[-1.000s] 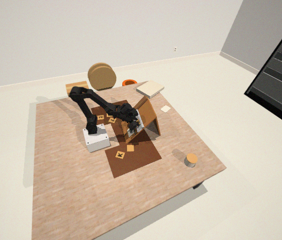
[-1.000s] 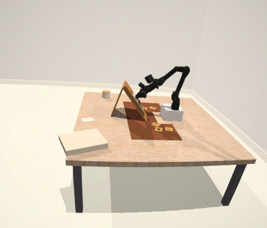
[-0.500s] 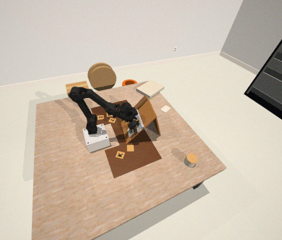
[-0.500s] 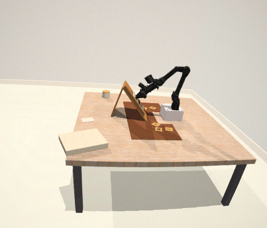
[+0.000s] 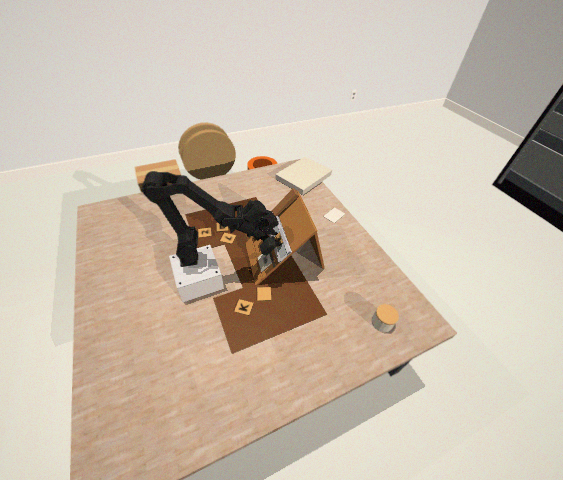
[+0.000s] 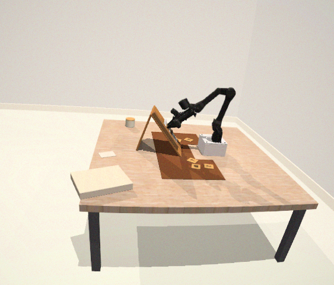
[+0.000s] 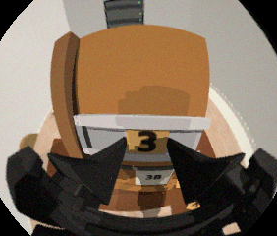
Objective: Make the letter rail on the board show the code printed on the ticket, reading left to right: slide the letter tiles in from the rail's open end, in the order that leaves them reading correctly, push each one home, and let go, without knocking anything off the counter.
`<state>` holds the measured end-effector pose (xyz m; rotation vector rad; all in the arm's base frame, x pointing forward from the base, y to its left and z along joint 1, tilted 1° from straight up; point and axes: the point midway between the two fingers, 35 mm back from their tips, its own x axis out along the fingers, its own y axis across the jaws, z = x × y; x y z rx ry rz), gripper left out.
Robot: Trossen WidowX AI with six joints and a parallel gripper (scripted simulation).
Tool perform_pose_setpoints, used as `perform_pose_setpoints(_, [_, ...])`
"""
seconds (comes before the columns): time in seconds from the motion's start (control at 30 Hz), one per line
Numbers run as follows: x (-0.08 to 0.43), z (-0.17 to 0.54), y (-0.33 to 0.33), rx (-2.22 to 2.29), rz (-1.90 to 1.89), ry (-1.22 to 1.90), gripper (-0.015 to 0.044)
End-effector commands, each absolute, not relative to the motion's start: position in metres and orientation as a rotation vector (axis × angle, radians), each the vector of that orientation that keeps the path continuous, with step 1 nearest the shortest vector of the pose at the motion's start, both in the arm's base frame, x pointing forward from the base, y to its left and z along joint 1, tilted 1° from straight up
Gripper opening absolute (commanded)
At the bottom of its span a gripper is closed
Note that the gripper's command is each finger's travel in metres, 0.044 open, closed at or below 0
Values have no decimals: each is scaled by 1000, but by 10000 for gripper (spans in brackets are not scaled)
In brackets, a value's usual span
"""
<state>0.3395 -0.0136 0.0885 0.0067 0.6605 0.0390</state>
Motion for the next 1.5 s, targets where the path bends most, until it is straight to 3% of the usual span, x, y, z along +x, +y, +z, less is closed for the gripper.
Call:
perform_pose_setpoints(0.0, [339, 88, -12, 10, 34, 660, 0])
perform_pose_setpoints(1.47, [339, 89, 12, 12, 35, 659, 0])
